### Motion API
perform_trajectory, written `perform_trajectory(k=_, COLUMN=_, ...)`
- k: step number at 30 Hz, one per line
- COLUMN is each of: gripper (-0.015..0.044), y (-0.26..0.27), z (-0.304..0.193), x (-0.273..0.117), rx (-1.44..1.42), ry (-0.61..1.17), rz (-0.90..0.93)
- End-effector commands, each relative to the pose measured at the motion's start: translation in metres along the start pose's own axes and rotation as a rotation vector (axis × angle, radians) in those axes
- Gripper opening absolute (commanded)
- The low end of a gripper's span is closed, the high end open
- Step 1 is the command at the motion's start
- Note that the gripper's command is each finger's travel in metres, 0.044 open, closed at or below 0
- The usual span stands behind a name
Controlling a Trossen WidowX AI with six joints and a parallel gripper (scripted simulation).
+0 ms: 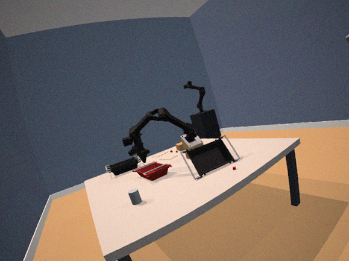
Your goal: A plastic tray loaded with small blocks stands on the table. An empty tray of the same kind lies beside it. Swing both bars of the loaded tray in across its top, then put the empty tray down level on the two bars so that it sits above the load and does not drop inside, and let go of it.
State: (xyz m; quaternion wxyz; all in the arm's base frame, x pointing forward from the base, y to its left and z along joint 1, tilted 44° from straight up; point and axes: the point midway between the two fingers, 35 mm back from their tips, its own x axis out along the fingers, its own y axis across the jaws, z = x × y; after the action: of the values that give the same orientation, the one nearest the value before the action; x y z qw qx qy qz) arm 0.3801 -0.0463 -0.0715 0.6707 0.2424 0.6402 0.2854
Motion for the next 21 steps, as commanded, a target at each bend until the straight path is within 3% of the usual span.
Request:
perform_trajectory(k=1, gripper=0.0088, y=0.0, z=0.0, x=0.0, rx=0.002, ry=-0.002, rz=0.0)
perform_trajectory(k=7, gripper=0.0088, y=0.0, z=0.0, x=0.0, rx=0.002, ry=-0.002, rz=0.0)
perform_trajectory(k=11, gripper=0.0, y=0.0, z=0.0, x=0.0, rx=0.002, ry=-0.002, rz=0.0)
perform_trajectory(k=17, gripper=0.0, y=0.0, z=0.0, x=0.0, rx=0.002, ry=-0.002, rz=0.0)
perform_trajectory(k=21, gripper=0.0, y=-0.002, z=0.004, x=-0.022, rx=0.003, ry=-0.004, rz=-0.005)
